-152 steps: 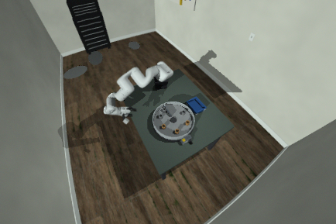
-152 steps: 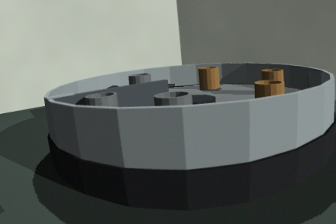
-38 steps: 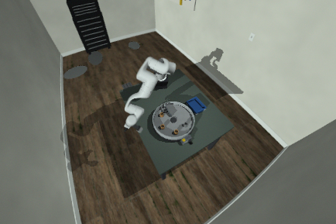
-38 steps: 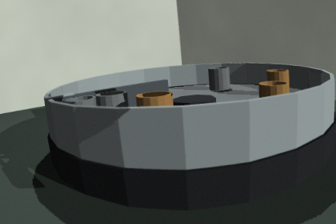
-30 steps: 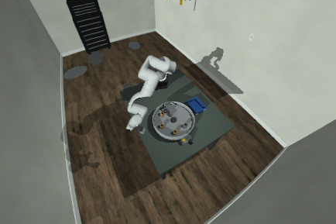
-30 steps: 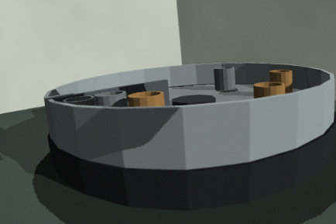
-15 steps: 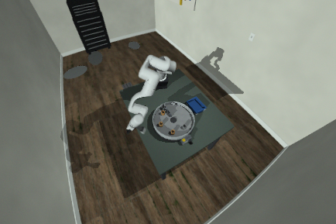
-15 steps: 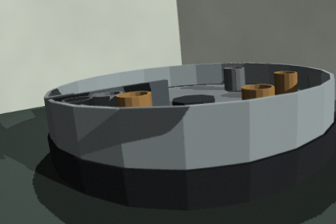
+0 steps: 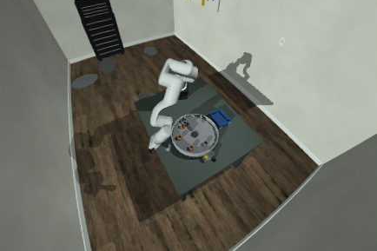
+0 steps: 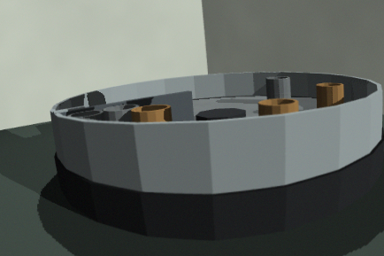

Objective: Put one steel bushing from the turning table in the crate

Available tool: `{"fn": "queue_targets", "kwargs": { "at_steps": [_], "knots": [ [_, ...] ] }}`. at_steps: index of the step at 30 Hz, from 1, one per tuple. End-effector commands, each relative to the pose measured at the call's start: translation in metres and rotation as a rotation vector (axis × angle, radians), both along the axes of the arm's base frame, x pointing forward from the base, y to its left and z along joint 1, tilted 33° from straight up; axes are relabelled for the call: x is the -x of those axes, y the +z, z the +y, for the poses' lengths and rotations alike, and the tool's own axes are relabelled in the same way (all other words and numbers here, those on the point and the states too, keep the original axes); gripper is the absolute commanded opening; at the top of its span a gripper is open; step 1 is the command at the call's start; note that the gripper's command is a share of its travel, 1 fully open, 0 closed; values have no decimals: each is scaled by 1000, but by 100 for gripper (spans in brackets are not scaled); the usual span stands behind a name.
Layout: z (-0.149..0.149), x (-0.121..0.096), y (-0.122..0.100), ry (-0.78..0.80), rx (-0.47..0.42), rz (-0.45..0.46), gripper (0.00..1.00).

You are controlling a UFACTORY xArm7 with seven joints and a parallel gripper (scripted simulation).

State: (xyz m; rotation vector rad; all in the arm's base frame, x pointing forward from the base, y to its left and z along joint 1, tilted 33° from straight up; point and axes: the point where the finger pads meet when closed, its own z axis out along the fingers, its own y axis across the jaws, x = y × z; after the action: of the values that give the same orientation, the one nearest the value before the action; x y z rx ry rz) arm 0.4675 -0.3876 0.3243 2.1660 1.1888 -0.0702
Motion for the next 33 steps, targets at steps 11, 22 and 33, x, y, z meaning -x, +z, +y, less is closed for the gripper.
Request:
{"fn": "queue_targets", "kwargs": {
  "at_steps": [11, 22, 33],
  "knots": [
    [35, -29, 36, 133, 149, -40, 100],
    [56, -41, 49, 199, 211, -55, 100],
    [56, -41, 49, 199, 211, -55, 100]
  ]
}}
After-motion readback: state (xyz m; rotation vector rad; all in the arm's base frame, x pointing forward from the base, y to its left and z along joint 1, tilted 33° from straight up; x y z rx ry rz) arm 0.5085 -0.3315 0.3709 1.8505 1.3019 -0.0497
